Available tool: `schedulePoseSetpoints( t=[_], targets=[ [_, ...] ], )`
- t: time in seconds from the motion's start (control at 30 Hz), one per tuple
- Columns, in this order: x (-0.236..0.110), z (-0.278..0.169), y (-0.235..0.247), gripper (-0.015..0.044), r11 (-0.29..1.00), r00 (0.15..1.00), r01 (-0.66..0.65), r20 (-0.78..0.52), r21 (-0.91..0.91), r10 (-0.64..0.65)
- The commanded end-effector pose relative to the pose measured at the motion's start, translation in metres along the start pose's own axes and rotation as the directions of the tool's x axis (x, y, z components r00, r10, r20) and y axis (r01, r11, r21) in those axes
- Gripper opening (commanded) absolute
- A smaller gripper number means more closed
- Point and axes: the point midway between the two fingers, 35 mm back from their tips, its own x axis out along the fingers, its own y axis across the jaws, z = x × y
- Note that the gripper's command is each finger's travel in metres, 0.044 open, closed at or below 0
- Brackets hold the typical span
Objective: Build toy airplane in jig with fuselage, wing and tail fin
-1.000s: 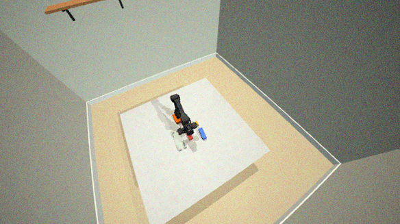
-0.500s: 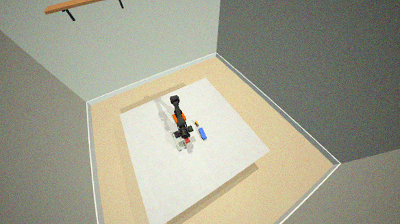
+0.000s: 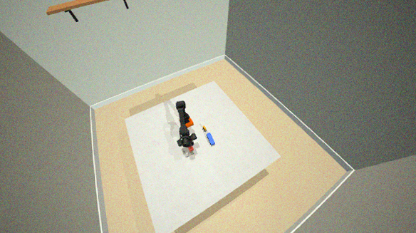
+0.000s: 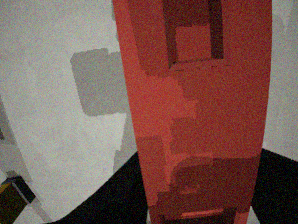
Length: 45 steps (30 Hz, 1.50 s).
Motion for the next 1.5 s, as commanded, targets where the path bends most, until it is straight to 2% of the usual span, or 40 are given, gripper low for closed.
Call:
schedulePoseSetpoints(
  t=[0.0, 0.17, 0.4, 0.43, 1.0, 1.47],
  targets=[
    [0.005, -0.002, -0.012, 0.0, 1.0, 1.0, 0.007, 0.002, -0.006, -0.007],
    [0.01, -0.004, -0.022, 0.0, 1.0, 1.0, 0.007, 0.002, -0.01, -0.007],
    [0.01, -0.004, -0.022, 0.0184, 1.0, 1.0, 0.007, 0.002, -0.01, -0.007],
    [0.01, -0.004, -0.022, 0.0195, 1.0, 1.0, 0.007, 0.002, -0.01, -0.007],
    [0.01, -0.004, -0.022, 0.0195, 1.0, 1.0, 0.007, 0.002, -0.01, -0.007],
    [0.032, -0.003, -0.023, 0.0195, 1.0, 1.0, 0.007, 0.002, -0.01, -0.007]
  ],
)
